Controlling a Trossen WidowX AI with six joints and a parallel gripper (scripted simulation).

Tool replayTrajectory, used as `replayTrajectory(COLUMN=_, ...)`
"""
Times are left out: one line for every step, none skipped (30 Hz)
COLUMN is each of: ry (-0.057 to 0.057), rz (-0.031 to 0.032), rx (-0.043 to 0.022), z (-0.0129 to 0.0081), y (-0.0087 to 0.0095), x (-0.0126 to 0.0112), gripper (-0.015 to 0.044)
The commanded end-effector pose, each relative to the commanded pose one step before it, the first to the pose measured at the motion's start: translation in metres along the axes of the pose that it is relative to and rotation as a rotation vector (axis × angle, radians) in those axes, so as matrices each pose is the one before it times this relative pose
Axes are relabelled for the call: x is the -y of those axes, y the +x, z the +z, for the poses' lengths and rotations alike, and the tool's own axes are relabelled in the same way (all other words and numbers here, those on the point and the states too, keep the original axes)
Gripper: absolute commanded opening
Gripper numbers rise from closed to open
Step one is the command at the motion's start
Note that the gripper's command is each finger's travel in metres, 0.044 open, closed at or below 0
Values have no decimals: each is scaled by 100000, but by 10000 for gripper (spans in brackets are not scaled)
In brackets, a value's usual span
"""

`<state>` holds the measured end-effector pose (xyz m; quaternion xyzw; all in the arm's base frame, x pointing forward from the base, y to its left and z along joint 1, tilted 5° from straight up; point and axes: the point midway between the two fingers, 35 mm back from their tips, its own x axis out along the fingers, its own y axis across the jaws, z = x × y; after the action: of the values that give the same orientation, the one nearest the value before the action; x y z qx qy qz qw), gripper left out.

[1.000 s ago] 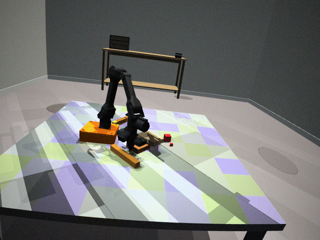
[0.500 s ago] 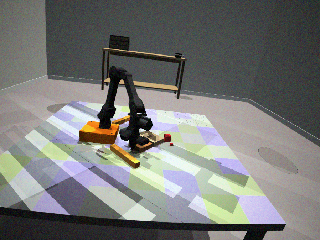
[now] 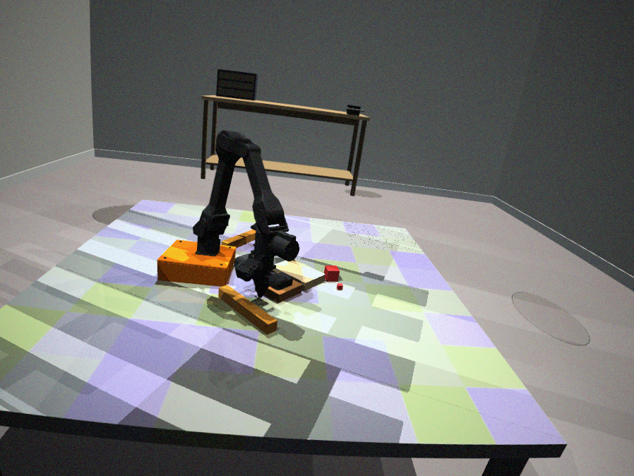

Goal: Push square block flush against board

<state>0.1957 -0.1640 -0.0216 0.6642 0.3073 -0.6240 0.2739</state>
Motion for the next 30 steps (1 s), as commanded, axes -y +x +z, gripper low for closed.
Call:
replayTrajectory(ry=-391, rz=75, rx=-264, z=648, y=-8, x=-59, gripper=0)
replayTrajectory(ry=0, rz=0, rx=15, z=164, y=0, x=-3, gripper=0)
replayTrajectory(ry=0, rz=0, rx=15, z=164, y=0, x=-2, gripper=0)
replayTrajectory(ry=0, rz=0, rx=15, z=165, y=0, x=-1, gripper=0)
replayTrajectory(ry=0, rz=-1, rx=14, z=165, y=0, x=0, gripper=0)
replayTrajectory(ry=0, rz=-1, rx=14, z=165, y=0, x=1, gripper=0)
replayTrajectory(ry=0, rz=-1, rx=14, z=165, y=0, x=2, gripper=0)
replayTrajectory(ry=0, rz=-1, rx=13, z=165, y=0, x=3, gripper=0)
replayTrajectory(ry=0, rz=-2, rx=13, z=165, y=0, x=4, gripper=0)
replayTrajectory(ry=0, rz=-2, rx=13, z=165, y=0, x=5, gripper=0)
replayTrajectory(ry=0, rz=-2, rx=13, z=165, y=0, x=6, gripper=0)
replayTrajectory(ry=0, rz=-2, rx=12, z=165, y=0, x=7, gripper=0)
replayTrajectory(ry=0, rz=-3, rx=12, z=165, y=0, x=8, gripper=0)
replayTrajectory(ry=0, rz=-3, rx=12, z=165, y=0, x=9, gripper=0)
replayTrajectory(ry=0, rz=-3, rx=11, z=165, y=0, x=10, gripper=0)
replayTrajectory(ry=0, rz=-3, rx=11, z=165, y=0, x=12, gripper=0)
replayTrajectory(ry=0, rz=-3, rx=11, z=165, y=1, x=13, gripper=0)
replayTrajectory(ry=0, rz=-4, rx=10, z=165, y=1, x=14, gripper=0)
replayTrajectory(ry=0, rz=-3, rx=8, z=133, y=1, x=12, gripper=0)
replayTrajectory(ry=0, rz=-2, rx=5, z=81, y=0, x=7, gripper=0)
replayTrajectory(ry=433, rz=57, rx=-260, z=-479, y=-291, x=-65, gripper=0)
replayTrajectory(ry=-78, rz=6, rx=46, z=10, y=-901, x=-82, gripper=0)
replayTrajectory(ry=-129, rz=1, rx=76, z=5, y=-1530, x=-57, gripper=0)
replayTrajectory(ry=-128, rz=-10, rx=74, z=-10, y=-1558, x=45, gripper=0)
replayTrajectory(ry=-76, rz=-11, rx=44, z=-14, y=-945, x=77, gripper=0)
replayTrajectory(ry=-25, rz=-5, rx=14, z=-6, y=-317, x=34, gripper=0)
replayTrajectory(ry=0, rz=0, rx=0, z=0, y=0, x=0, gripper=0)
replayTrajectory(ry=0, rz=0, rx=0, z=0, y=0, x=0, gripper=0)
replayTrajectory(ry=0, rz=0, rx=0, z=0, y=0, x=0, gripper=0)
replayTrajectory(ry=0, rz=0, rx=0, z=0, y=0, x=0, gripper=0)
